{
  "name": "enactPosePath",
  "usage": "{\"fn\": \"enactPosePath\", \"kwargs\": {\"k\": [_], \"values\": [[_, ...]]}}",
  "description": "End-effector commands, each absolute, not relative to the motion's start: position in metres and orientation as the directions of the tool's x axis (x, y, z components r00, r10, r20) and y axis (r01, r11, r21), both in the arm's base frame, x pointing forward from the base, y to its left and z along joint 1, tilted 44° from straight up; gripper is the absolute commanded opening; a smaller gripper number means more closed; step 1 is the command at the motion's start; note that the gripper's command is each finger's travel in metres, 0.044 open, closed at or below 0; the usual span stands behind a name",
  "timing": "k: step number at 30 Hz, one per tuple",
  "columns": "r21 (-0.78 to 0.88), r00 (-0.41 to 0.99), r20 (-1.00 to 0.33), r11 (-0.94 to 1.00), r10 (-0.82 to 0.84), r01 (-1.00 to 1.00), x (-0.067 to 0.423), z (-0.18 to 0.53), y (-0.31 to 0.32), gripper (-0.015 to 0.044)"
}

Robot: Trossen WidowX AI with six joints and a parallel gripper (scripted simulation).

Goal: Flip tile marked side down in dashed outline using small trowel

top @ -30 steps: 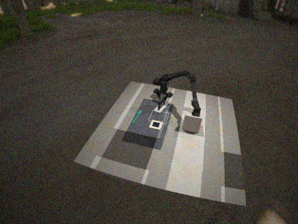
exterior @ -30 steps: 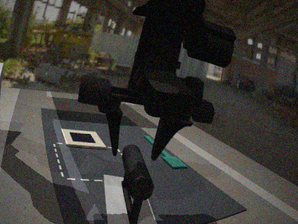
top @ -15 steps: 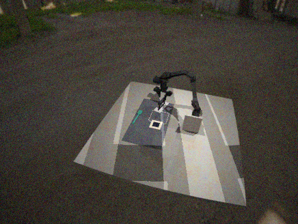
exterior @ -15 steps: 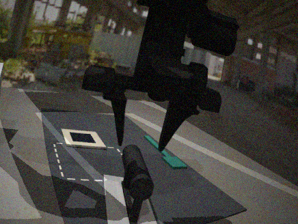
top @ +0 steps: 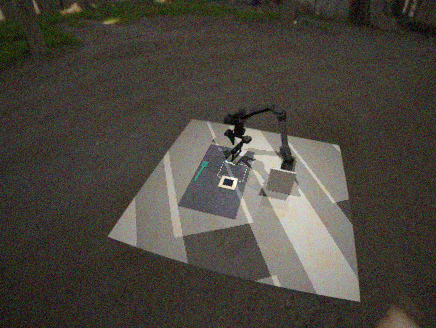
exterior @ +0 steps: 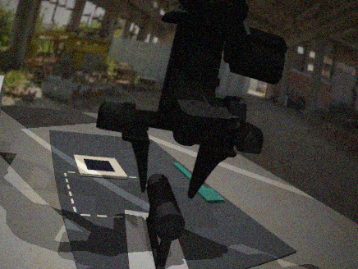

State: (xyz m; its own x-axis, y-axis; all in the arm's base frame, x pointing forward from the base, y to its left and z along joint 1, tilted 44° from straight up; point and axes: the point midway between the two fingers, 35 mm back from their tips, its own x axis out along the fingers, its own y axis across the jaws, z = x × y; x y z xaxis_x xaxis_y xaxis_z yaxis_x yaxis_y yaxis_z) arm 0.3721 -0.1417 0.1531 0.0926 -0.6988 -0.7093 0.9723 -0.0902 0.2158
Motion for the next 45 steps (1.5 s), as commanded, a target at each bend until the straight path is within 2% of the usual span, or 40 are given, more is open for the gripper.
{"fn": "enactPosePath", "kwargs": {"k": [1, 12, 17, 18, 40, 45], "values": [[0.210, 0.091, -0.713, -0.087, -0.695, 0.974, 0.372, 0.147, -0.146, 0.0270], [0.210, 0.091, -0.712, -0.087, -0.696, 0.974, 0.373, 0.136, -0.157, 0.0270], [0.210, 0.091, -0.712, -0.087, -0.696, 0.974, 0.373, 0.136, -0.157, 0.0139], [0.210, 0.091, -0.712, -0.087, -0.696, 0.974, 0.373, 0.136, -0.157, 0.0132], [0.207, 0.091, -0.712, -0.083, -0.696, 0.975, 0.373, 0.136, -0.157, 0.0130], [0.121, 0.092, -0.712, 0.007, -0.696, 0.993, 0.373, 0.136, -0.157, 0.0130]]}}
